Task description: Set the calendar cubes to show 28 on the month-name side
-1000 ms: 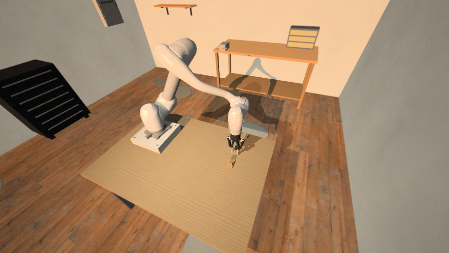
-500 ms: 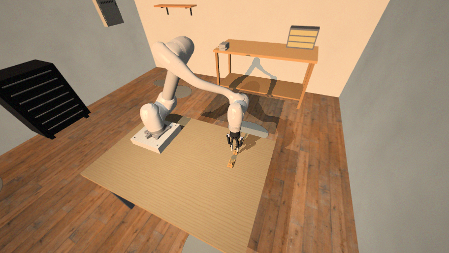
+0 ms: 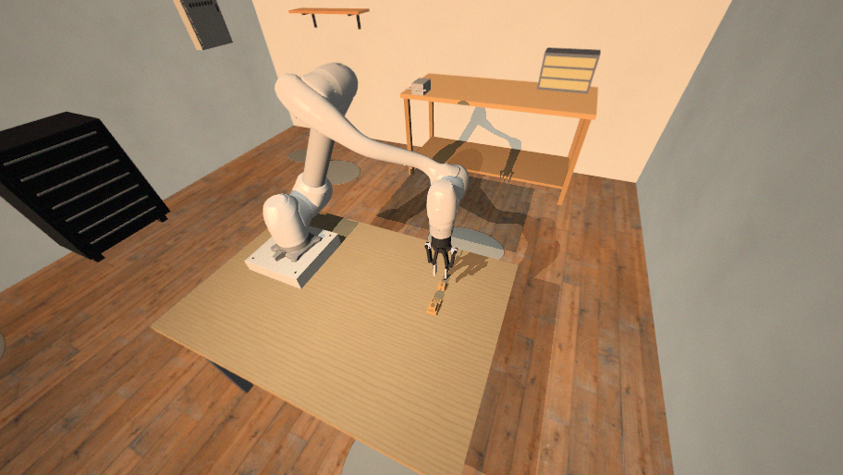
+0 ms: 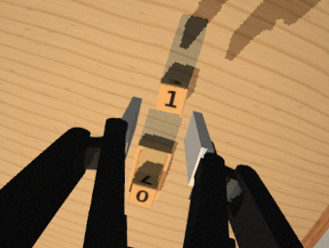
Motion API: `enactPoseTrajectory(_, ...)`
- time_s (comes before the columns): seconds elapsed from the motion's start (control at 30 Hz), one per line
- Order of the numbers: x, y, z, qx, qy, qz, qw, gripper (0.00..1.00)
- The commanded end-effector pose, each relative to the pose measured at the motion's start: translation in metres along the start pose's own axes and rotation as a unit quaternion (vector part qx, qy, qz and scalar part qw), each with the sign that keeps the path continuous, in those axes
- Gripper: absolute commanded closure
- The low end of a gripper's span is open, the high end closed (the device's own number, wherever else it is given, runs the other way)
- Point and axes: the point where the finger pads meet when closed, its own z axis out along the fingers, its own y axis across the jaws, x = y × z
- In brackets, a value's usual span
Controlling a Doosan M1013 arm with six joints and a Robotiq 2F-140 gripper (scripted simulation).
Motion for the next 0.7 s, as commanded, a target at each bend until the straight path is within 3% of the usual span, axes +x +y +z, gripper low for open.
enactPoseTrajectory(0.0, 0.0018, 0.0026, -0.0066, -0.002, 0.001, 0.002, 1.0, 0.65)
enactPoseTrajectory(0.03, 0.0018, 0.0026, -0.0066, -0.002, 0.001, 0.002, 1.0, 0.0)
enactPoseTrajectory(0.67, 0.0018, 0.0026, -0.0066, -0.002, 0.001, 0.002, 1.0, 0.0)
